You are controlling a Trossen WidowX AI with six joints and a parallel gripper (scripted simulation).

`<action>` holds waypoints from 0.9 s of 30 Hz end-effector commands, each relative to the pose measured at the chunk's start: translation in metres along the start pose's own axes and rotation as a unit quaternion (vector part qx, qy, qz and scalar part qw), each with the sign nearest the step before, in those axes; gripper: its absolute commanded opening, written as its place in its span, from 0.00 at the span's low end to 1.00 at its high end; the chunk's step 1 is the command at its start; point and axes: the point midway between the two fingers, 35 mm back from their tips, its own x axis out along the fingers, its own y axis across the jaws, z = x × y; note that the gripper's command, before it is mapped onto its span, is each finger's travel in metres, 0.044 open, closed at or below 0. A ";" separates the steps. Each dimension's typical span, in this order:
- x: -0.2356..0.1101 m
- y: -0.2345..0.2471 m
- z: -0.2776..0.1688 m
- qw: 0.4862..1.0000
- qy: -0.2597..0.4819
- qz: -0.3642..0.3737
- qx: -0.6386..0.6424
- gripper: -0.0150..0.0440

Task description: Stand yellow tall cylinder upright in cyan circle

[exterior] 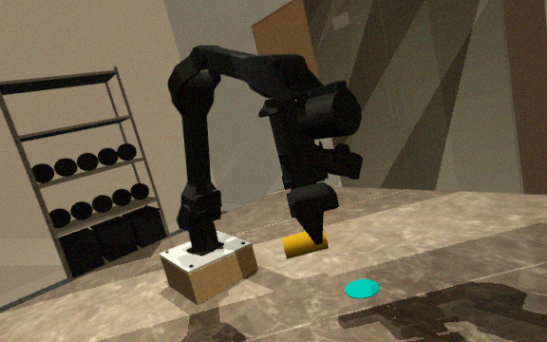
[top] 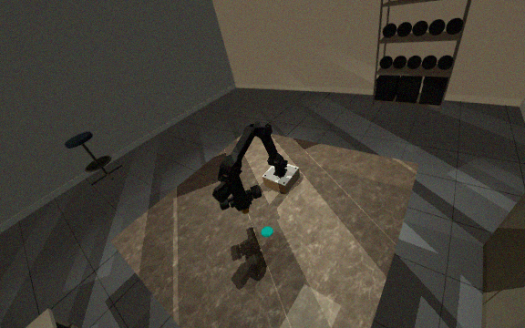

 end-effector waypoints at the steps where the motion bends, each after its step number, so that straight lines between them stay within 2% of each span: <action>1: -0.002 0.010 0.012 1.000 0.001 -0.002 -0.025 0.43; 27: -0.009 0.065 0.062 0.991 -0.005 0.000 -0.132 0.43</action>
